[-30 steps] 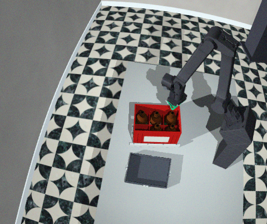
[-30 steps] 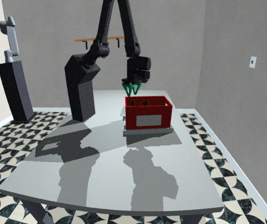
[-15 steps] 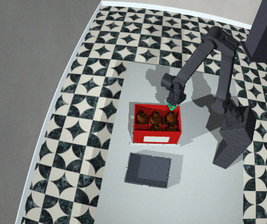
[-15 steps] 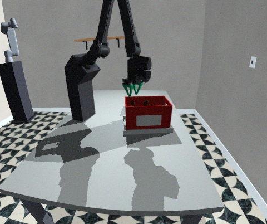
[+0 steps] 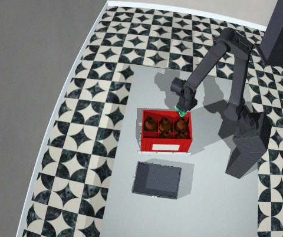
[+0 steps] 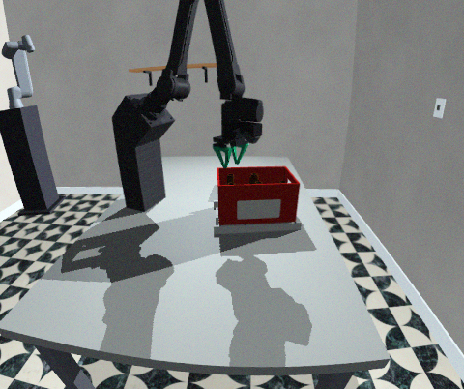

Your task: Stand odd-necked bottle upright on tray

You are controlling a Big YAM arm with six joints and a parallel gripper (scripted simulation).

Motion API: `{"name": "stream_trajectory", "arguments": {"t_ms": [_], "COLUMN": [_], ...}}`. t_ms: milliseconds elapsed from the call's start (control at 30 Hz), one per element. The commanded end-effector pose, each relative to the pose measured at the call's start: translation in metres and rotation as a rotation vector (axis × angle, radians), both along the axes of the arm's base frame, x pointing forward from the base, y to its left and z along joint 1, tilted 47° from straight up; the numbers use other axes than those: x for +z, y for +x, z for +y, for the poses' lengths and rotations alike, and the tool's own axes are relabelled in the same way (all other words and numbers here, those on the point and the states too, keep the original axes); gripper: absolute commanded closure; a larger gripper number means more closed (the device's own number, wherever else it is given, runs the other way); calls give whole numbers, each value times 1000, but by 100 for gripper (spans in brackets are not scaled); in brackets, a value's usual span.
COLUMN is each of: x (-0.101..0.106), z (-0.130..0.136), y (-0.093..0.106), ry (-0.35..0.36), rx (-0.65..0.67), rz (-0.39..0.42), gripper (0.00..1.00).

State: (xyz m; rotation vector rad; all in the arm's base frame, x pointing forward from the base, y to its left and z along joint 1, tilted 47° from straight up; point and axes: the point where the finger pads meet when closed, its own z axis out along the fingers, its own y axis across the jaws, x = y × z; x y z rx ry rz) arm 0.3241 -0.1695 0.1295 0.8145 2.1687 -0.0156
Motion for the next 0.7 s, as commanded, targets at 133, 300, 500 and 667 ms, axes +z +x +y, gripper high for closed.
{"name": "stream_trajectory", "arguments": {"t_ms": [133,300,500,667], "x": [4,3,2,0], "z": [-4,-4,-3,-3], "y": [5,6,9,14], "ry": [-11,-11,-10,-9], "rx": [6,6,8,11], "rz": [-10,-11,-12,-14], "gripper": [39,39,39,39]}}
